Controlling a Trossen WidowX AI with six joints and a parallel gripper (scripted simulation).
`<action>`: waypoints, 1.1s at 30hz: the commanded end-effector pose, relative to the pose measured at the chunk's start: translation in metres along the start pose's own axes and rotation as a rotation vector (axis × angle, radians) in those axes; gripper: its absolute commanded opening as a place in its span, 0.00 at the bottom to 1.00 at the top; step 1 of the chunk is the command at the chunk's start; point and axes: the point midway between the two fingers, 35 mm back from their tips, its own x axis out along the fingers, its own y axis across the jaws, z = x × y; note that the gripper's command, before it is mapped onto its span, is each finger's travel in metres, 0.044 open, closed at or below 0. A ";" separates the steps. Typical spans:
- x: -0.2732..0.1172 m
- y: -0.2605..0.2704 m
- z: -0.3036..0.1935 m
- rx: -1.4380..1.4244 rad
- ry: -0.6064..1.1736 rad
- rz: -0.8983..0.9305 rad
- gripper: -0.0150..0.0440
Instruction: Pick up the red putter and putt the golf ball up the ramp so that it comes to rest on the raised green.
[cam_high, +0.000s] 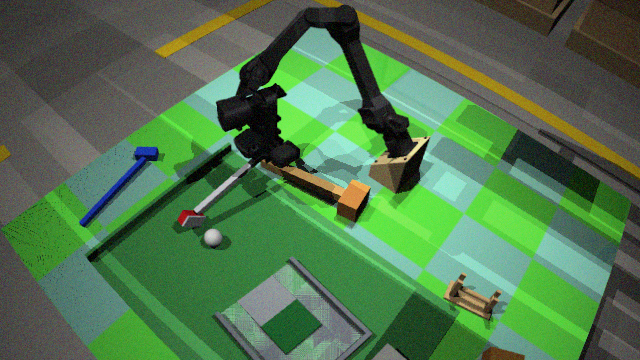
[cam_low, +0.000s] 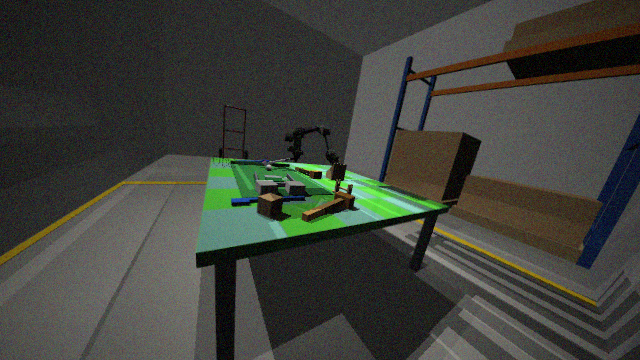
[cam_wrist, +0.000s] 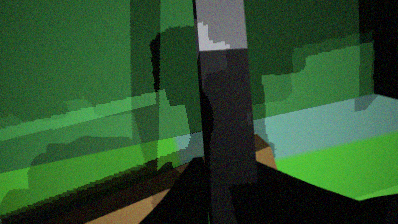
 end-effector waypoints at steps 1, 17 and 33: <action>-0.001 -0.020 0.001 0.017 -0.011 -0.010 0.25; 0.000 -0.022 0.000 0.017 -0.012 -0.010 0.25; 0.003 0.072 0.008 0.012 -0.003 0.012 0.25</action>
